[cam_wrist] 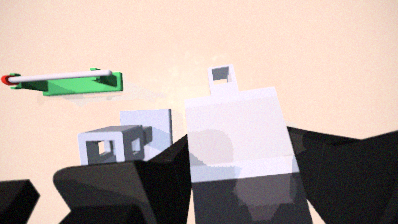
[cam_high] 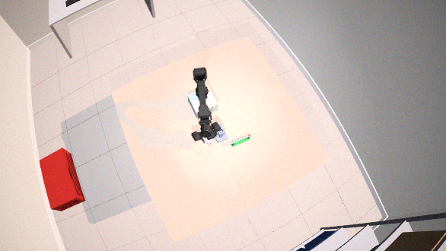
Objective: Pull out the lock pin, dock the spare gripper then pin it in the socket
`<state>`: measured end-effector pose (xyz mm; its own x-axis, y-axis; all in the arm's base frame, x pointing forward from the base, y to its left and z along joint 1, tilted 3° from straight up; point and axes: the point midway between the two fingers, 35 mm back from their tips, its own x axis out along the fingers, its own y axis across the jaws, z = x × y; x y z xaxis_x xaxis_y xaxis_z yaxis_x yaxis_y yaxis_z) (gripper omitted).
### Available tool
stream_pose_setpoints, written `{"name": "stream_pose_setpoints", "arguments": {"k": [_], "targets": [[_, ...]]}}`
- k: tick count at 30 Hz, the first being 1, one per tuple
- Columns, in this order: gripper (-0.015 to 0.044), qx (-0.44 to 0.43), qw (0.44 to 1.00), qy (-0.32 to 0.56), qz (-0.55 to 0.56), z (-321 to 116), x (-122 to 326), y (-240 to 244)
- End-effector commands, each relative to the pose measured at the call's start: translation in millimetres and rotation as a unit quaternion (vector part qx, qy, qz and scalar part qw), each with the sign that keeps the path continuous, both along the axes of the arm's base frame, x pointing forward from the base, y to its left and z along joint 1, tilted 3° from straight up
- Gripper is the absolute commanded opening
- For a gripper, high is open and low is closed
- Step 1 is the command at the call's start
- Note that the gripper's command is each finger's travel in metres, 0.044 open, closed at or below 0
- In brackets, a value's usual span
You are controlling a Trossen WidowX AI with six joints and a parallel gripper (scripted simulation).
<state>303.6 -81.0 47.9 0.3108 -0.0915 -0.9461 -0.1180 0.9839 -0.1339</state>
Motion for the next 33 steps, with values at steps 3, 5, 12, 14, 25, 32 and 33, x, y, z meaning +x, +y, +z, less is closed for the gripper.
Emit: {"name": "stream_pose_setpoints", "arguments": {"k": [3,5,12,14,25,32,33], "targets": [[0.0,-0.029,0.999,0.033,0.03,2.2,0.7,7.5],[0.0,-0.039,0.997,0.048,0.041,1.7,-0.9,10.8],[0.0,-0.075,0.989,0.099,0.083,1.3,-6.2,22.1],[0.0,-0.086,0.985,0.113,0.096,1.3,-7.5,25.3],[0.0,-0.148,0.957,0.187,0.165,4.4,-15.0,41.9],[0.0,-0.188,0.932,0.23,0.208,8.7,-19.6,51.5],[0.0,-0.194,0.928,0.236,0.214,9.4,-20.2,52.8]]}}
